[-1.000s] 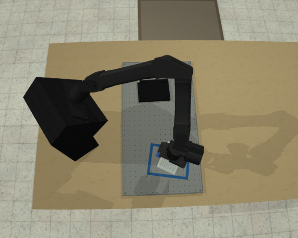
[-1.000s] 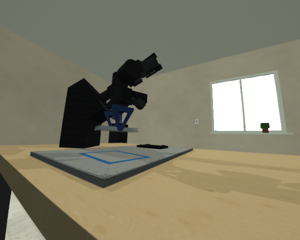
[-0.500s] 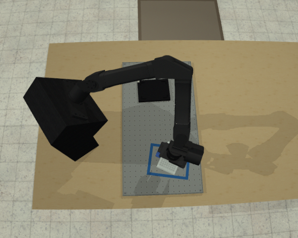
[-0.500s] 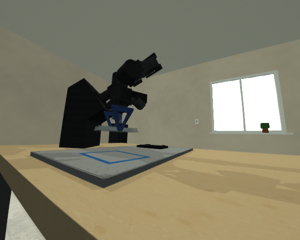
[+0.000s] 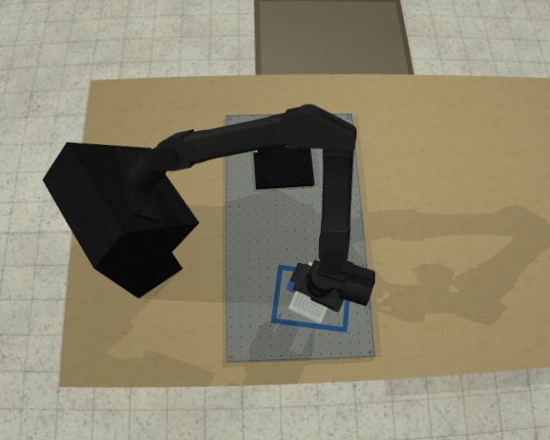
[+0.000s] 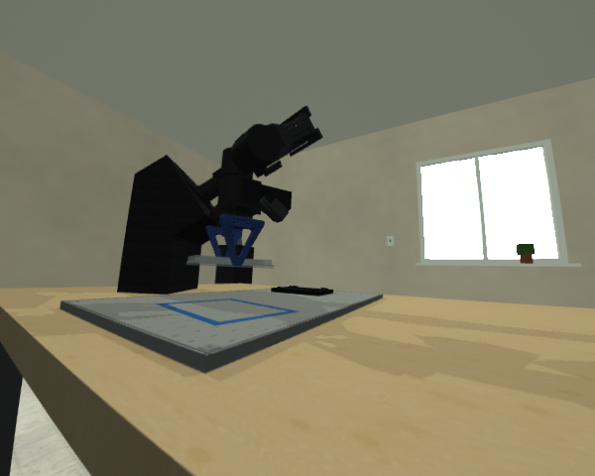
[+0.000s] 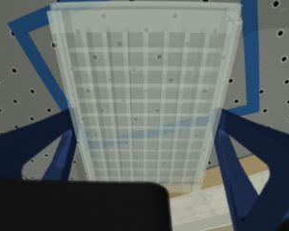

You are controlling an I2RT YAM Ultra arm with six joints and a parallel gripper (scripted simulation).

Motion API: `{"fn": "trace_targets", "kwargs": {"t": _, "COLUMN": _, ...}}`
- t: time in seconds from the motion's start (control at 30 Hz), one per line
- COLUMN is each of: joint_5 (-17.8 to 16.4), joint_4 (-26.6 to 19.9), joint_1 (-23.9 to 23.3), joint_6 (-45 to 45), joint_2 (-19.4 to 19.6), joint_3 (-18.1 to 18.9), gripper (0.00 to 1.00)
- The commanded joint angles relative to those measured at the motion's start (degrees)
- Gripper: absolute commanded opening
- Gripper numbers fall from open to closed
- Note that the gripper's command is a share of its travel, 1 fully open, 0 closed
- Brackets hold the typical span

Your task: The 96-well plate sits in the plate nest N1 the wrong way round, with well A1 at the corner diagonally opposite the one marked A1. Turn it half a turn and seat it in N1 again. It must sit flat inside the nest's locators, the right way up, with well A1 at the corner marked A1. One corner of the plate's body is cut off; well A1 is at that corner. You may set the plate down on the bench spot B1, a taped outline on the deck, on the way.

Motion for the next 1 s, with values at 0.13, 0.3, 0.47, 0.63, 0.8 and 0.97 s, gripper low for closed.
{"fn": "trace_targets", "kwargs": {"t": 0.13, "joint_5": 0.2, "joint_4": 1.1, "joint_1": -0.1, "joint_6": 0.7, "joint_2": 0.2, "joint_3": 0.2, "gripper": 0.00}}
{"fn": "trace_targets", "kwargs": {"t": 0.3, "joint_5": 0.3, "joint_4": 1.6, "joint_1": 0.2, "joint_6": 1.0, "joint_2": 0.6, "joint_3": 0.3, "gripper": 0.00}}
{"fn": "trace_targets", "kwargs": {"t": 0.47, "joint_5": 0.4, "joint_4": 2.1, "joint_1": 0.5, "joint_6": 1.3, "joint_2": 0.9, "joint_3": 0.4, "gripper": 0.00}}
{"fn": "trace_targets", "kwargs": {"t": 0.63, "joint_5": 0.6, "joint_4": 2.7, "joint_1": 0.8, "joint_6": 1.8, "joint_2": 1.3, "joint_3": 0.5, "gripper": 0.00}}
{"fn": "trace_targets", "kwargs": {"t": 0.8, "joint_5": 0.7, "joint_4": 3.2, "joint_1": 1.1, "joint_6": 2.2, "joint_2": 1.7, "joint_3": 0.7, "gripper": 0.00}}
{"fn": "trace_targets", "kwargs": {"t": 0.97, "joint_5": 0.8, "joint_4": 3.6, "joint_1": 1.3, "joint_6": 2.4, "joint_2": 2.0, "joint_3": 0.7, "gripper": 0.00}}
